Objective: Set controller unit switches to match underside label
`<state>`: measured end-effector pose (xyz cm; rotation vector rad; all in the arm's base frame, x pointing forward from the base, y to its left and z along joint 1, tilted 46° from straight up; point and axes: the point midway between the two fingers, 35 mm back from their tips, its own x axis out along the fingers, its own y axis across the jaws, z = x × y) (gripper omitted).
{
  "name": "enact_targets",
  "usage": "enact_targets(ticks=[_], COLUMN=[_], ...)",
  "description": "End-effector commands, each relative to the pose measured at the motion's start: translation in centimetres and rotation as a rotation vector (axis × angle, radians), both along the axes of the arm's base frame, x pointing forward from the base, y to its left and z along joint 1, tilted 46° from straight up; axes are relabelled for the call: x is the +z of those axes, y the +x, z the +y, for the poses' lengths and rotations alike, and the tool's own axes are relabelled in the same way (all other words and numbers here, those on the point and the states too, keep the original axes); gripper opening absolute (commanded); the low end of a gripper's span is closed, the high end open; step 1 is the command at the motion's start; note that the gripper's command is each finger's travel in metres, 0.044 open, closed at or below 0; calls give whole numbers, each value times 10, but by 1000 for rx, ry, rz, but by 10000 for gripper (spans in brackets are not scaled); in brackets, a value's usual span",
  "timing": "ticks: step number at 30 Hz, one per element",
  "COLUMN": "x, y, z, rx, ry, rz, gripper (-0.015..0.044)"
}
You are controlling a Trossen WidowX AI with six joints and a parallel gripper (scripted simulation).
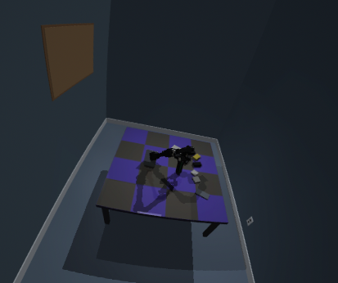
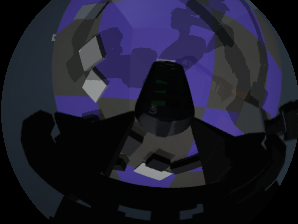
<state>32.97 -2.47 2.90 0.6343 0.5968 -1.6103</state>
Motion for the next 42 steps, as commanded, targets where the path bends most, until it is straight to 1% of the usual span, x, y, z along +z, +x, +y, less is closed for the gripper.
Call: enact_targets(ticks=[1,42], x=[-5,-35], y=[-2,-1], z=[2,14], rx=[-9,-9], ry=[6,6], rz=[4,3], gripper=[338,338])
